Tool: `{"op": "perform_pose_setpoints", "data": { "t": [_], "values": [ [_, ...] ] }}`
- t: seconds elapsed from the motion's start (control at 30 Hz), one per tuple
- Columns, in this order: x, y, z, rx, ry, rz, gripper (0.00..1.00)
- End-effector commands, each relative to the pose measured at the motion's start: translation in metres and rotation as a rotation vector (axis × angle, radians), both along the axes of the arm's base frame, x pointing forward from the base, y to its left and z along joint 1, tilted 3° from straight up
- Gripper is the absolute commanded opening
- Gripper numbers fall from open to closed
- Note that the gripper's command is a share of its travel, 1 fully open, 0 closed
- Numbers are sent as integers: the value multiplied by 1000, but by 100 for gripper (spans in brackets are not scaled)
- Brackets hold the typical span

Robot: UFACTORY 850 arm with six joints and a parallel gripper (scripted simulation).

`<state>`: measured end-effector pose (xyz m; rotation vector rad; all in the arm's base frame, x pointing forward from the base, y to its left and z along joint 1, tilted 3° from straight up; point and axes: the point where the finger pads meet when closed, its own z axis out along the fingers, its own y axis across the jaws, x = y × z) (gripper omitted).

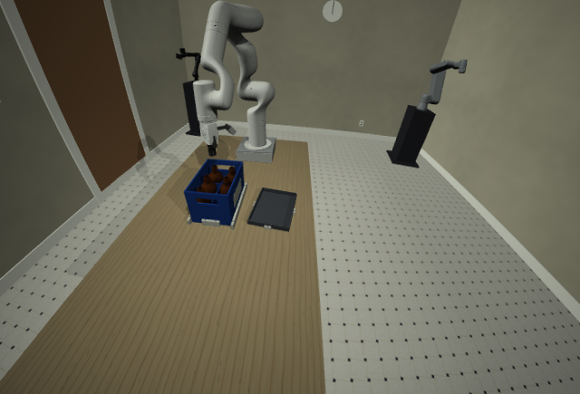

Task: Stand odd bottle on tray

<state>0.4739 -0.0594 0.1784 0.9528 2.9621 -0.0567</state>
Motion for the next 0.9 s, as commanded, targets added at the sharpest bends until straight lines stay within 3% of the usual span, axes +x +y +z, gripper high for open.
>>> {"op": "perform_pose_setpoints", "data": {
  "t": [0.0, 0.17, 0.3, 0.5, 0.77, 0.8, 0.87],
  "values": [
    [1, 0, 1, 0, -2, 0, 0],
    [1, 1, 1, 0, -2, 0, 0],
    [-4, 46, -1, 0, -2, 0, 0],
    [-12, 87, -3, 0, -2, 0, 0],
    [-12, 89, -3, 0, -2, 0, 0],
    [-12, 89, -3, 0, -2, 0, 65],
    [-12, 89, -3, 0, -2, 0, 65]
  ]
}}
